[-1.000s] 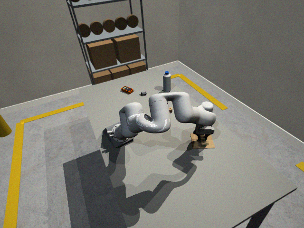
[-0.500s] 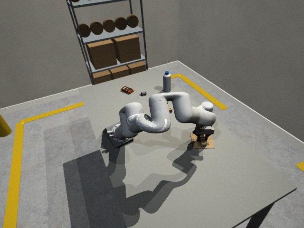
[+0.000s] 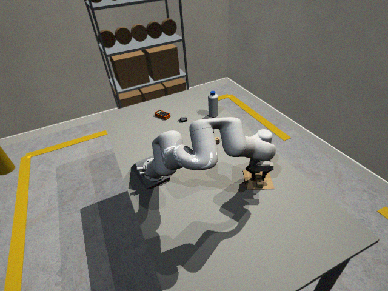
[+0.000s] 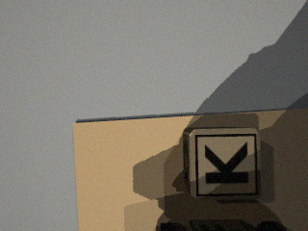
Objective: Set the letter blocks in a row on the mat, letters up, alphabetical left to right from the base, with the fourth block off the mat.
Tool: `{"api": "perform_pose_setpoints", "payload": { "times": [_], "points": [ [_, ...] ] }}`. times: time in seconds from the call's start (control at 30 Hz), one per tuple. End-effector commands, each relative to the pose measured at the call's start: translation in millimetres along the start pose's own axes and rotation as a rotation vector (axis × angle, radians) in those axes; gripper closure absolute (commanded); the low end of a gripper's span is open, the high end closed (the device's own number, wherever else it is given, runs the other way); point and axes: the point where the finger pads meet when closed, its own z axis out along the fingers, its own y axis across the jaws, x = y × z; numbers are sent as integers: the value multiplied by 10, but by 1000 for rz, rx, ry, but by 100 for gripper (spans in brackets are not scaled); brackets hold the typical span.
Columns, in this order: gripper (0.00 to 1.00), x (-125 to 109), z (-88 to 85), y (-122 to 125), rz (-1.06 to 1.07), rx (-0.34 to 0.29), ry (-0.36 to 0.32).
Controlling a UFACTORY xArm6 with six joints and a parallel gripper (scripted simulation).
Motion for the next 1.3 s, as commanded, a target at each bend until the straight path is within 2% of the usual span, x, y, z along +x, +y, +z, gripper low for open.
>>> {"api": "perform_pose_setpoints", "payload": {
  "times": [0.0, 0.17, 0.47, 0.53, 0.73, 0.9, 0.93, 1.27],
  "points": [
    [52, -1, -33, -11, 1, 3, -1],
    [52, -1, -201, -11, 1, 3, -1],
    [52, 0, -676, -10, 1, 3, -1],
    [52, 0, -676, -10, 1, 3, -1],
    [52, 0, -868, -9, 1, 3, -1],
    [52, 0, -898, -9, 1, 3, -2],
    [0, 0, -898, -9, 1, 3, -2],
    [0, 0, -898, -9, 1, 3, -2]
  ]
}}
